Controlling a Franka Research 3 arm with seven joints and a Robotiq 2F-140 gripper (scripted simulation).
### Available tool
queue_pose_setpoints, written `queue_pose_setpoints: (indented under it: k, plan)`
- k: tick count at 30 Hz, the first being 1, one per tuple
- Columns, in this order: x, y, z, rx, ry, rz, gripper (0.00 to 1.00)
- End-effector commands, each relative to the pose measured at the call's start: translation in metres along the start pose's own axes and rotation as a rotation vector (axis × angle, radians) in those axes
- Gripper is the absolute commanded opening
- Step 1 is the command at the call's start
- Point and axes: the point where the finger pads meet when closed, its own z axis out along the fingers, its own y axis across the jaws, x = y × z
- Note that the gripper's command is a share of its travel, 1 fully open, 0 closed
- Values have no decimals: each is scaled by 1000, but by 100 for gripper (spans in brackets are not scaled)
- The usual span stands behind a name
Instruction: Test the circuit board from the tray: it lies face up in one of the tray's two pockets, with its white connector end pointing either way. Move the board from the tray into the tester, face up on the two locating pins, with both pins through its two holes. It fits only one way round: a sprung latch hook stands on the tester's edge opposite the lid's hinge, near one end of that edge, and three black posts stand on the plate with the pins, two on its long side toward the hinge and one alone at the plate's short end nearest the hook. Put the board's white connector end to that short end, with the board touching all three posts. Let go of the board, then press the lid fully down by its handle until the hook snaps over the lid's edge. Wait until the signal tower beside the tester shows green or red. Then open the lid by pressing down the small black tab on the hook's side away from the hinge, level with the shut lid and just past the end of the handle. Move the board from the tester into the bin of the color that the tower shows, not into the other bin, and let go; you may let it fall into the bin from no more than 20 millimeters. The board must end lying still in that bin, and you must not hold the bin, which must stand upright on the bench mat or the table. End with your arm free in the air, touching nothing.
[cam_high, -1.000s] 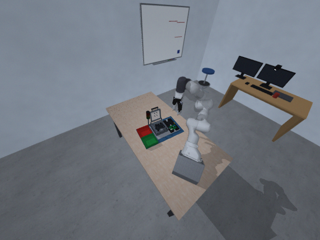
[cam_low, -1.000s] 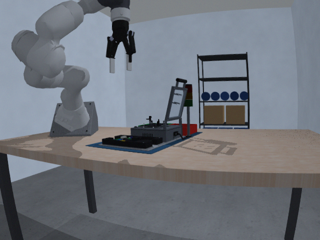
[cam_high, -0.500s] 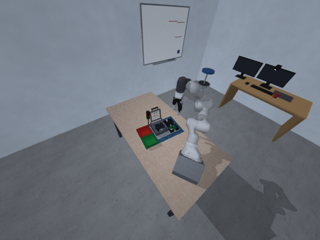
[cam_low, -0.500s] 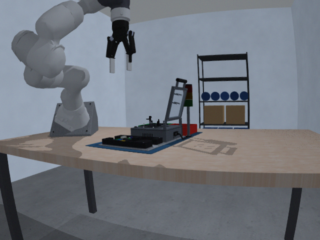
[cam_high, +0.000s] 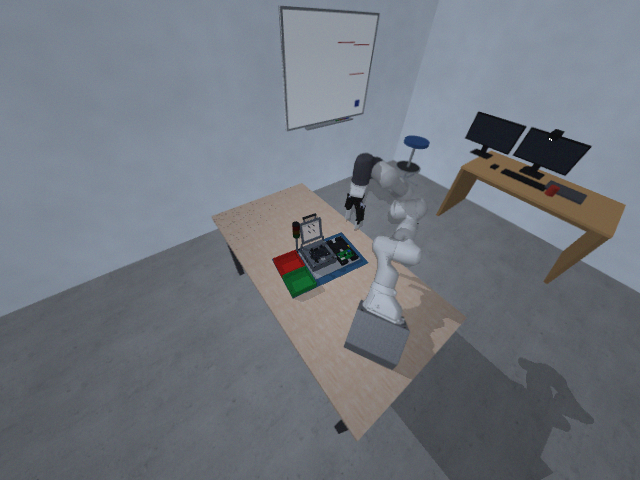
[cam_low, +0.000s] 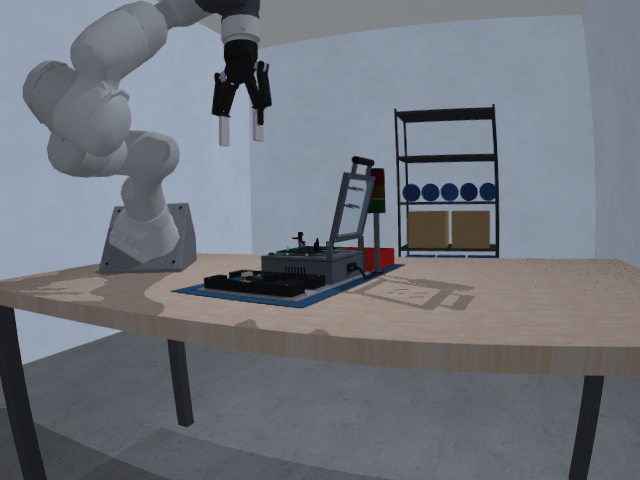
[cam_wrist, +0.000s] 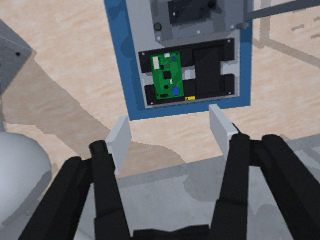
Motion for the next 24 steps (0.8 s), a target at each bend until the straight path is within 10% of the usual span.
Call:
queue_pose_setpoints:
  k: [1, 24]
  plan:
    - [-2, 1, 0, 1, -1, -1, 58]
    - [-2, 1, 3, 1, -1, -1, 58]
